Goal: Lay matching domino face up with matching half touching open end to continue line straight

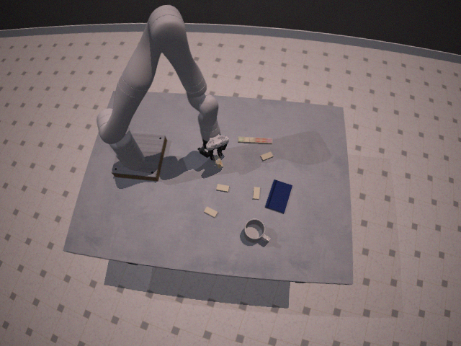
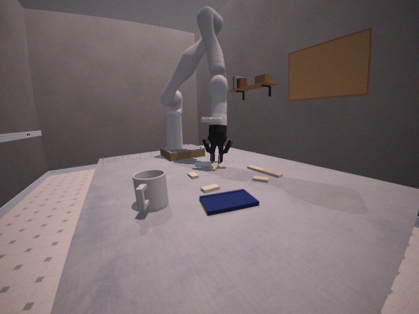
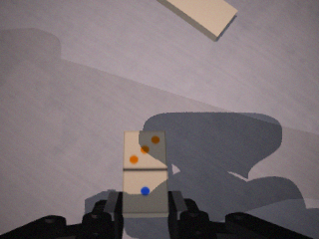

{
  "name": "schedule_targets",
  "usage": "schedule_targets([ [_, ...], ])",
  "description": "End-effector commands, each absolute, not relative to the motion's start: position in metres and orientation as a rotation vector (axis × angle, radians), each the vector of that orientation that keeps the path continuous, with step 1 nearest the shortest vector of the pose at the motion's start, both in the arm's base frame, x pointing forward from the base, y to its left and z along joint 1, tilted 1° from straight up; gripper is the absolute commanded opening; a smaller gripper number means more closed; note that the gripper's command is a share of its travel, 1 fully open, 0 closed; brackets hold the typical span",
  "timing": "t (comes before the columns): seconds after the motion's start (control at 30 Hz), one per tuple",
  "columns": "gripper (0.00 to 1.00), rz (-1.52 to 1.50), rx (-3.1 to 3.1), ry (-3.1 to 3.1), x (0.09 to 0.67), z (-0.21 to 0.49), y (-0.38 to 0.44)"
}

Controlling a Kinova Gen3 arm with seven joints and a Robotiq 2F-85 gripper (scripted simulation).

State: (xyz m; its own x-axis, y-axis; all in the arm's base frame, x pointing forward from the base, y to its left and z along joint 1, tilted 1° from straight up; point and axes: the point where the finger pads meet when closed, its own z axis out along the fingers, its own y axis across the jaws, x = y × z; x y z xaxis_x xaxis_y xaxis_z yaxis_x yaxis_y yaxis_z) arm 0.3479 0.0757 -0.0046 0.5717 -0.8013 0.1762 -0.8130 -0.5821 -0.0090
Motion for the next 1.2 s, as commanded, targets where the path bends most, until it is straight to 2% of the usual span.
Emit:
schedule_targets([
  [0.0,0.33,0.248,2.719,-1.400,0.347,-0.007,0.076],
  [1.17,0.33,0.248,2.719,-1.400,0.345,-0.020,0.080],
])
